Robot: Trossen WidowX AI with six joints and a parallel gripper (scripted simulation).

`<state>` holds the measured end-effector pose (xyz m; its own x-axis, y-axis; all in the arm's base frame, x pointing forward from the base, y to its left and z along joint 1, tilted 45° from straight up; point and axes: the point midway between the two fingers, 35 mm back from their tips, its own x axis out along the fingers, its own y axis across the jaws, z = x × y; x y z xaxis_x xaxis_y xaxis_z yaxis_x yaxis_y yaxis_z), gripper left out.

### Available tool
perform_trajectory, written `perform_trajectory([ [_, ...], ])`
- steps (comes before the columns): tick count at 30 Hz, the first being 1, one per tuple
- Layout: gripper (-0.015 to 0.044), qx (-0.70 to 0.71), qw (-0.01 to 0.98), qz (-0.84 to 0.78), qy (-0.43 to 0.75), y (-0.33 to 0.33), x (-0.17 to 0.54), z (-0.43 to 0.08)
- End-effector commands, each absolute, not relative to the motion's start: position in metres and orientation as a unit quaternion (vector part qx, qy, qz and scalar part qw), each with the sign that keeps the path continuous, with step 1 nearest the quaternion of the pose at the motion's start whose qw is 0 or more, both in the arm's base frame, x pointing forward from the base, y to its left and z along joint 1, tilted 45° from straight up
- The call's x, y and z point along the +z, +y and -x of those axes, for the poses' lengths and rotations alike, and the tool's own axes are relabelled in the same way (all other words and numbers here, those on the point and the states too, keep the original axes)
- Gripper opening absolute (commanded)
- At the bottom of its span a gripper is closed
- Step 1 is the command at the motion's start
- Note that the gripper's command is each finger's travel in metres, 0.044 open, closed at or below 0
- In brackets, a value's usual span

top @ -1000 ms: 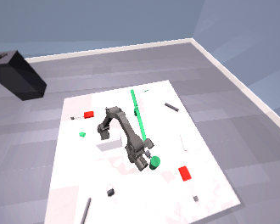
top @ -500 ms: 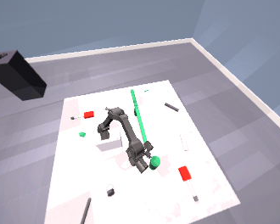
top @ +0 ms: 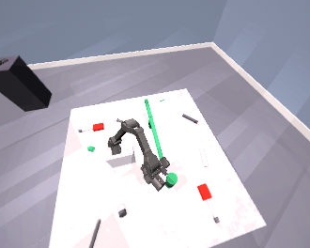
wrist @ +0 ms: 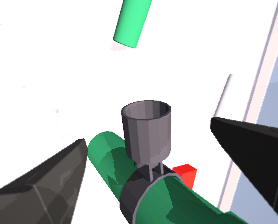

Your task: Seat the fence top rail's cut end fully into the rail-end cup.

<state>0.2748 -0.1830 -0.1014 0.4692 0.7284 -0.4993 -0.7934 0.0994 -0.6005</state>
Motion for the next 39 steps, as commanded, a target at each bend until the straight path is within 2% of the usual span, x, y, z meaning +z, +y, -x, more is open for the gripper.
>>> perform_trajectory([
  [1, 0.0440, 0.513, 0.743, 0.428, 0.038, -0.176, -0.106, -0.278],
  [34, 0.0440, 0.513, 0.744, 0.427, 0.033, -0.137, -0.129, -0.302],
  [39, 0.0309, 0.513, 0.744, 0.427, 0.033, -0.137, -0.129, -0.302],
])
